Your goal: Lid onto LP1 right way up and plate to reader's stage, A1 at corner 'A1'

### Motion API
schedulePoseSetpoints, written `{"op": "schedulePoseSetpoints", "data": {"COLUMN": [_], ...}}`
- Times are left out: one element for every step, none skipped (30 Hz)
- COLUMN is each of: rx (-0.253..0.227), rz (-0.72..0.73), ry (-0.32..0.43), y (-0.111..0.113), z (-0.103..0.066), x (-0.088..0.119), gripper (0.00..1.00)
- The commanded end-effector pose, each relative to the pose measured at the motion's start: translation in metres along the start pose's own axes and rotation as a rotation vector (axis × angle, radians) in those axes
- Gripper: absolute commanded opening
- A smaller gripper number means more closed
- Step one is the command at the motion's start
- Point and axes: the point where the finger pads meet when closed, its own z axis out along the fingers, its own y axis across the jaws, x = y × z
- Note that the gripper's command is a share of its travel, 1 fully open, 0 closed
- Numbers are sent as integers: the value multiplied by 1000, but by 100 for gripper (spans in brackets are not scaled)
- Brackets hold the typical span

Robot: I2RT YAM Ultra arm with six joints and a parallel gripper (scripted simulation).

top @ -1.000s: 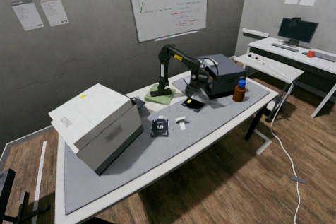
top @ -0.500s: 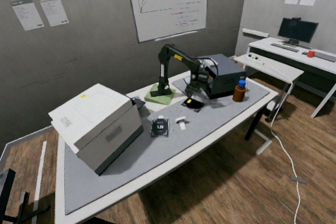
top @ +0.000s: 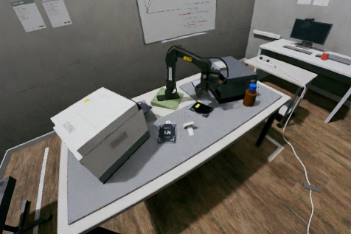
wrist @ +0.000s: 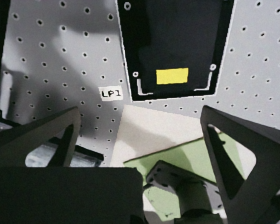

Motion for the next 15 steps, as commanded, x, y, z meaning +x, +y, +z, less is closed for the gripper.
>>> {"op": "schedulePoseSetpoints", "data": {"rx": [-7,-8,-8,-9,-9,-10,-10,-11,-11,-11,-11,-12,-13,-13,-14], "rz": [82,90,90,117,125,125,152,160,160,160,187,195,195,195,195], "ry": [-65,-65,-65,-64,-64,-64,-64,-63,-63,-63,-64,-63,-63,-63,-63], "y": [12,16,19,22,26,29,32,35,35,35,38,41,44,47,50], "z": [-25,-26,-27,-28,-29,-30,-31,-32,-32,-32,-33,-34,-36,-37,-38], "x": [-2,0,2,4,6,8,11,13,13,13,15,17,20,22,24], "gripper": [100,100,100,100,100,100,100,100,100,100,100,100,100,100,100]}}
